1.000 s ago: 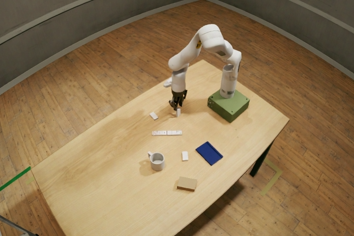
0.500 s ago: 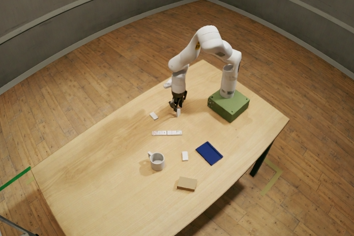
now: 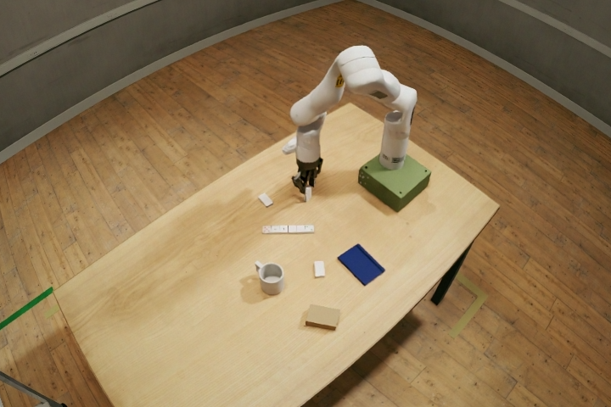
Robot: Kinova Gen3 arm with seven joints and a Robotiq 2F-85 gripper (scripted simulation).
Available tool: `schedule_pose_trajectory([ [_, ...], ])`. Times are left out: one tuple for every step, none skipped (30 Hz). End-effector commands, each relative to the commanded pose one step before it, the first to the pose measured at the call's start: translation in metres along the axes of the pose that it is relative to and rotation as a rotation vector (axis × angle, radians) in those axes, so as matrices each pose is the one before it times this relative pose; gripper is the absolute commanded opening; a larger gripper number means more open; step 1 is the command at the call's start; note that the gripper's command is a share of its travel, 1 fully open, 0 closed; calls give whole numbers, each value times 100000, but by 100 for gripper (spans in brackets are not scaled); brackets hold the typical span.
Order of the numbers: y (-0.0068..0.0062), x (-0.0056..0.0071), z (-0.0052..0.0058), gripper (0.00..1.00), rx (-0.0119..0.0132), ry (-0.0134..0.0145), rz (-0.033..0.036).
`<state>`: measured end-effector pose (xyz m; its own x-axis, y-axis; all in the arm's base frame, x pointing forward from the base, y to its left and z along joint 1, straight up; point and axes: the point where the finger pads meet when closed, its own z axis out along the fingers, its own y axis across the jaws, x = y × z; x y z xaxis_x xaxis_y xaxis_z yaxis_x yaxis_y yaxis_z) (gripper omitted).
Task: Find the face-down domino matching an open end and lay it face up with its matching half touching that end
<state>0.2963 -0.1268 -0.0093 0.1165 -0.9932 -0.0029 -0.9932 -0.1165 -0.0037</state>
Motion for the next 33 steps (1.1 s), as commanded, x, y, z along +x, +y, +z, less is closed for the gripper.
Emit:
schedule_pose_trajectory([
  [-24,22,-21,49,103,33,32],
  [0,0,0,49,0,0,0],
  [0,0,0,49,0,0,0],
  [0,0,0,49,0,0,0],
  [0,0,0,49,0,0,0],
  [0,0,0,49,0,0,0],
  [0,0,0,49,0,0,0],
  [0,0,0,49,0,0,0],
  [0,0,0,49,0,0,0],
  [0,0,0,49,0,0,0],
  [0,0,0,49,0,0,0],
  [0,0,0,49,0,0,0],
  [0,0,0,49,0,0,0],
  [0,0,0,35,0,0,0],
  [0,0,0,35,0,0,0],
  [0,0,0,35,0,0,0],
  [0,0,0,35,0,0,0],
  [0,0,0,35,0,0,0],
  [0,0,0,35,0,0,0],
  [0,0,0,35,0,0,0],
  [0,0,0,35,0,0,0],
  [0,0,0,35,0,0,0],
  [0,0,0,35,0,0,0],
  [0,0,0,35,0,0,0],
  [0,0,0,35,0,0,0],
  [0,0,0,35,0,0,0],
  [0,0,0,35,0,0,0],
  [0,0,0,35,0,0,0],
  [0,0,0,35,0,0,0],
  [0,0,0,35,0,0,0],
  [0,0,0,35,0,0,0],
  [0,0,0,35,0,0,0],
  [0,0,0,35,0,0,0],
])
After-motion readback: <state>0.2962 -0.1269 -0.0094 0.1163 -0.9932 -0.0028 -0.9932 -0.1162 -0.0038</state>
